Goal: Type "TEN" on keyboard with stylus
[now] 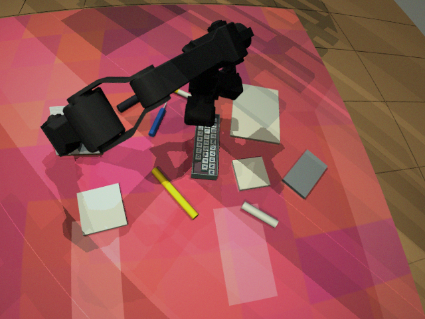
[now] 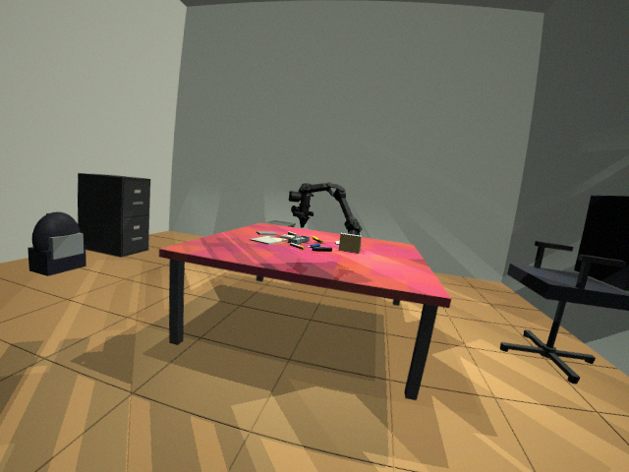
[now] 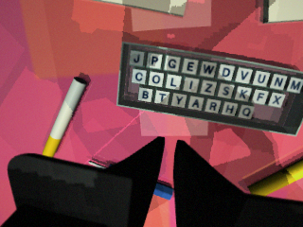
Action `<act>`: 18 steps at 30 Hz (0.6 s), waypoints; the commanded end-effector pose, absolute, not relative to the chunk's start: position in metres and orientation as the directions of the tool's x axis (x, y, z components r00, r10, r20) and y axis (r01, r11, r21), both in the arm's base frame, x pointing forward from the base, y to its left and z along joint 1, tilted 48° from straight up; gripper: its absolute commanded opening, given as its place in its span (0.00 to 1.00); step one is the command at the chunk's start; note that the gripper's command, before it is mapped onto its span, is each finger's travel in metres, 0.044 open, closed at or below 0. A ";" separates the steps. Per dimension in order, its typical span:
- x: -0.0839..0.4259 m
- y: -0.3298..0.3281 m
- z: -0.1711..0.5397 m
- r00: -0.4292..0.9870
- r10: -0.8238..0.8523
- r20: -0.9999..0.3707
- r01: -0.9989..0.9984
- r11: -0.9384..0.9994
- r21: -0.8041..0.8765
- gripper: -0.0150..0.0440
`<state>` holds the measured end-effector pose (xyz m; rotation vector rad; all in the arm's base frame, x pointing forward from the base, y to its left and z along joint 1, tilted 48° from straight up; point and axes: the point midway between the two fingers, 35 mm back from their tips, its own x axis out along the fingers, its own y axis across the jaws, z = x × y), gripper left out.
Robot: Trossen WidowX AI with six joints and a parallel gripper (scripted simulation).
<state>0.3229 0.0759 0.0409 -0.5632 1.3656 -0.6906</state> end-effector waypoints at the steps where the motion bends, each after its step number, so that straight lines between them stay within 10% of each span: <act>1: 0.323 0.076 0.041 0.067 -0.729 -0.681 0.116 0.684 -0.721 0.25; 12: 0.322 0.076 0.040 0.067 -0.726 -0.684 0.104 0.687 -0.719 0.39; 18: 0.290 0.074 0.024 0.096 -0.612 -0.785 -0.311 0.730 -0.608 0.51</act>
